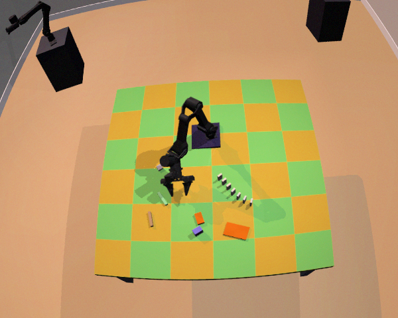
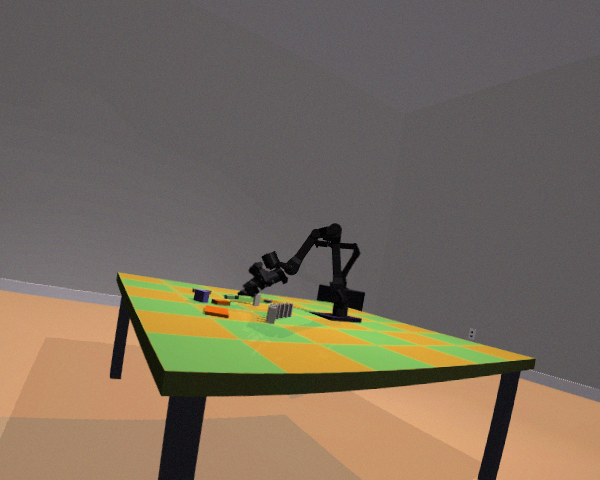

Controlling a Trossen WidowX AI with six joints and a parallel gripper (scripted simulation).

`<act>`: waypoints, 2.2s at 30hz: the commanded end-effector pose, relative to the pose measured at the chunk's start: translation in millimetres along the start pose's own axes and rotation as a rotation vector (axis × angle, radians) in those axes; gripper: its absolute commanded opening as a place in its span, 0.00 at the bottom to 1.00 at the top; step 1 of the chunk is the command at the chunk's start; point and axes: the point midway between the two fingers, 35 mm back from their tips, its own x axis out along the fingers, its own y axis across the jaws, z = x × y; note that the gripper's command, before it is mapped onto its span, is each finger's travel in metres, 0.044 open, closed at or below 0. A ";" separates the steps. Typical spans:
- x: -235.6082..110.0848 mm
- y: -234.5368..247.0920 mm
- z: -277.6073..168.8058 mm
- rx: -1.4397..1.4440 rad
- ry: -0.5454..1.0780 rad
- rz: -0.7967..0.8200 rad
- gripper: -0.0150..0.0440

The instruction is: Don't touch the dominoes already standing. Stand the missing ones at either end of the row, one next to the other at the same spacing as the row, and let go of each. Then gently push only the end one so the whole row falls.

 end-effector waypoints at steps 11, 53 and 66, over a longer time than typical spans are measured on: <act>3.7 23.1 30.4 0.704 0.392 -0.541 1.00; -36.6 32.4 -16.7 0.868 0.572 -0.959 1.00; -28.2 23.7 -32.0 0.868 0.572 -0.959 1.00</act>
